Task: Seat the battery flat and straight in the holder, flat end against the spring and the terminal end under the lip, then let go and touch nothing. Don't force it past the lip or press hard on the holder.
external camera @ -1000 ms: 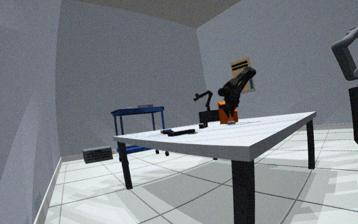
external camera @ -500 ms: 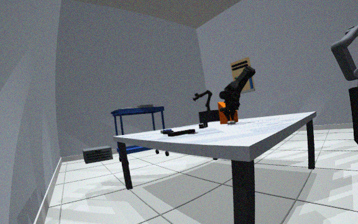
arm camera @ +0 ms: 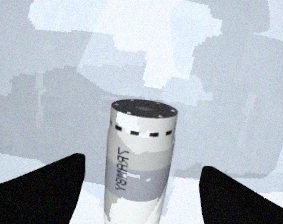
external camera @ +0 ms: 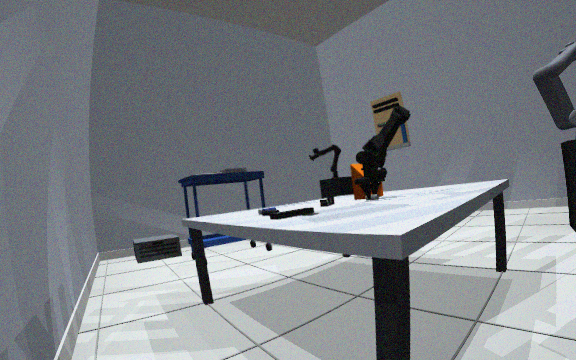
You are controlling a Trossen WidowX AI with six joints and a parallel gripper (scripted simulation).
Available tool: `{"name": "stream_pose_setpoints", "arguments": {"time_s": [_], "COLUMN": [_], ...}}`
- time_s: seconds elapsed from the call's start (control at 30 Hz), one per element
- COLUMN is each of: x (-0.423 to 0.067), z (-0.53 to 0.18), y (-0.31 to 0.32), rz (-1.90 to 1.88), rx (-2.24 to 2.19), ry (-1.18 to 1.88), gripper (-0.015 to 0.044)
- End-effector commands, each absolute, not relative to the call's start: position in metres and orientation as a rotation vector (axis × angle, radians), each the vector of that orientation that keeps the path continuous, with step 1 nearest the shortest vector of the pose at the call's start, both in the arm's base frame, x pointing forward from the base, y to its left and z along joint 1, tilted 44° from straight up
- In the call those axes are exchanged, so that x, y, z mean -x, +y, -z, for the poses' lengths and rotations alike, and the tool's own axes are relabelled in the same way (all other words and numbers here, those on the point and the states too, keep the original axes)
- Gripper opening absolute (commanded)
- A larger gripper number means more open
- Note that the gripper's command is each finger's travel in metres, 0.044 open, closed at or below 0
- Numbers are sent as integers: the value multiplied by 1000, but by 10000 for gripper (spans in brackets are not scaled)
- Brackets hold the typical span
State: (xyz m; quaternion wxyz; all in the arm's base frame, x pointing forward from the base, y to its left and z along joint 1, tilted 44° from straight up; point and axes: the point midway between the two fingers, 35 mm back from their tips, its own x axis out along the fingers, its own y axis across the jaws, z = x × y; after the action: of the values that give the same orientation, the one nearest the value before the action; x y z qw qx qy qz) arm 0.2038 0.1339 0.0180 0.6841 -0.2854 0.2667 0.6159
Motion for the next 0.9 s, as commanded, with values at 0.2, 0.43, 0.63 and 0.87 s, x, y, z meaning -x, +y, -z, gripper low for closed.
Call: {"name": "stream_pose_setpoints", "arguments": {"time_s": [0.2,0.43,0.63,0.87], "x": [-202,-202,-200,-200], "z": [-14,-14,-37,-49], "y": [136,135,111,99], "rz": [-1381,-1381,-1380,-1370], "rx": [635,636,640,621], "ry": [608,608,612,626], "gripper": [108,84,84,84]}}
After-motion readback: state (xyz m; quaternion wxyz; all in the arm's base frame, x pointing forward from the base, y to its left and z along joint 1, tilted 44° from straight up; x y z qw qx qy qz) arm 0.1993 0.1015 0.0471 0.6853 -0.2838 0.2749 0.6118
